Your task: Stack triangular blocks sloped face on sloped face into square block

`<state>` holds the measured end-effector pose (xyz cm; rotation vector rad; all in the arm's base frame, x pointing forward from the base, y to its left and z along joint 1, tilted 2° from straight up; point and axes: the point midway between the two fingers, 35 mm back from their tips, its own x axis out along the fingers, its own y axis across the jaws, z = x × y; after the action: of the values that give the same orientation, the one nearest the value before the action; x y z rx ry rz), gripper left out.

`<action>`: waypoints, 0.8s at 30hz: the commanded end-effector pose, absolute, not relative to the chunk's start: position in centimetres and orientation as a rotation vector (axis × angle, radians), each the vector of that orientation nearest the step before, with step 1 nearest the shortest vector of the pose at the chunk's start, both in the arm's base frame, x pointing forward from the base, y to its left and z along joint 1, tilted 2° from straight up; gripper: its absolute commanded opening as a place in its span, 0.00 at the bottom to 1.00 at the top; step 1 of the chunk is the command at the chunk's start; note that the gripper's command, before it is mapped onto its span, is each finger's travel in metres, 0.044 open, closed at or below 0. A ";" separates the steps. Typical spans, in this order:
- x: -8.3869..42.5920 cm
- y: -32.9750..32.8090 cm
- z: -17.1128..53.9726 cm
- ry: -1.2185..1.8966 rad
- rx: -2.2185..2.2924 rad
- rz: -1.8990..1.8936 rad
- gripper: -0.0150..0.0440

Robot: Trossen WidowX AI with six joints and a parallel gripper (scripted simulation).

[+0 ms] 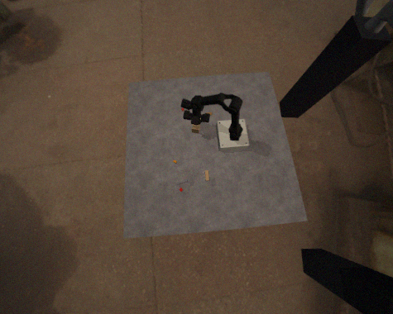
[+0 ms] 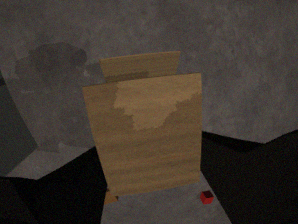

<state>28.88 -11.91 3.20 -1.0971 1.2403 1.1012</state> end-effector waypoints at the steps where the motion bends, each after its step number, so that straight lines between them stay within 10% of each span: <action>1: 29.0 -11.5 2.2 1.244 -1.091 1.105 0.25; 24: 29.1 -11.6 2.2 1.251 -1.096 1.094 0.25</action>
<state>29.02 -11.57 2.25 -1.0960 1.2464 1.0994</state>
